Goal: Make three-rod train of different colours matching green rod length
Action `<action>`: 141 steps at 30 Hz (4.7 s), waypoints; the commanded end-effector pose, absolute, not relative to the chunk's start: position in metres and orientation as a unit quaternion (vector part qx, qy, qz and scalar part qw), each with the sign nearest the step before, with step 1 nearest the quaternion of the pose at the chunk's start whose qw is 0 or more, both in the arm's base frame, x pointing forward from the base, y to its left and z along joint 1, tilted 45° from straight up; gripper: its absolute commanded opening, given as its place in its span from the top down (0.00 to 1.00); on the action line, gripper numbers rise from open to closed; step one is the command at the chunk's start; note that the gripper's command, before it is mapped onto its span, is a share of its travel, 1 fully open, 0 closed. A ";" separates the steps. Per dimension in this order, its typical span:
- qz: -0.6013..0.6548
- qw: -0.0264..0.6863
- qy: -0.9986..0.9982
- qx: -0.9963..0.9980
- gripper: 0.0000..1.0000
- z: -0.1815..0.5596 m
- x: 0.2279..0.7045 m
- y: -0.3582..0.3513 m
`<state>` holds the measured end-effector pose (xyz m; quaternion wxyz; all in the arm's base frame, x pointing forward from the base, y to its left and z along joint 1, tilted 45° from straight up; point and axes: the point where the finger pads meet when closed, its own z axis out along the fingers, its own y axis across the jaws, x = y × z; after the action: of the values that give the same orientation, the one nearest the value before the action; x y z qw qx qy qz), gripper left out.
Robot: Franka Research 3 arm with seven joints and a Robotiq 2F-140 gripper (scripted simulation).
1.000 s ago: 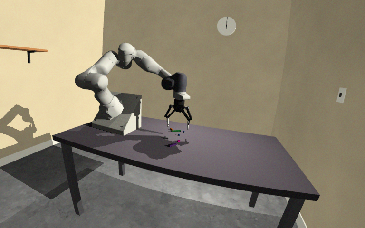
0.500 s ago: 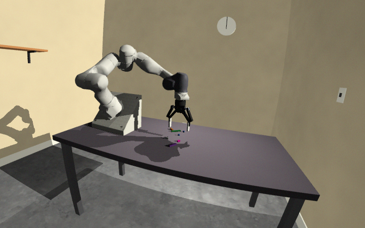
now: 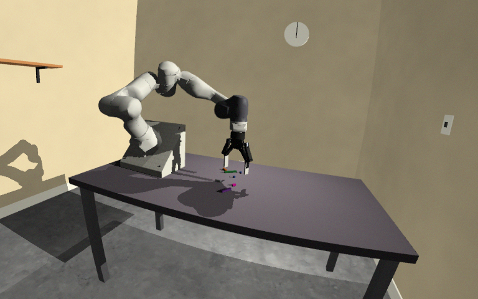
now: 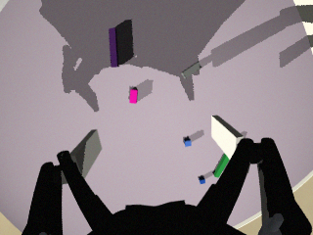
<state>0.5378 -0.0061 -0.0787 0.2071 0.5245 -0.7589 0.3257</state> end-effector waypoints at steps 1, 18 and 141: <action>0.336 0.190 -0.793 0.471 0.00 -0.079 0.537 -0.007; 0.353 0.155 -0.837 0.388 0.00 -0.070 0.549 -0.015; 0.264 0.291 -0.636 0.664 0.00 -0.121 0.530 0.027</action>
<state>0.5292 0.0237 -0.1192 0.2733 0.6137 -0.6843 0.2835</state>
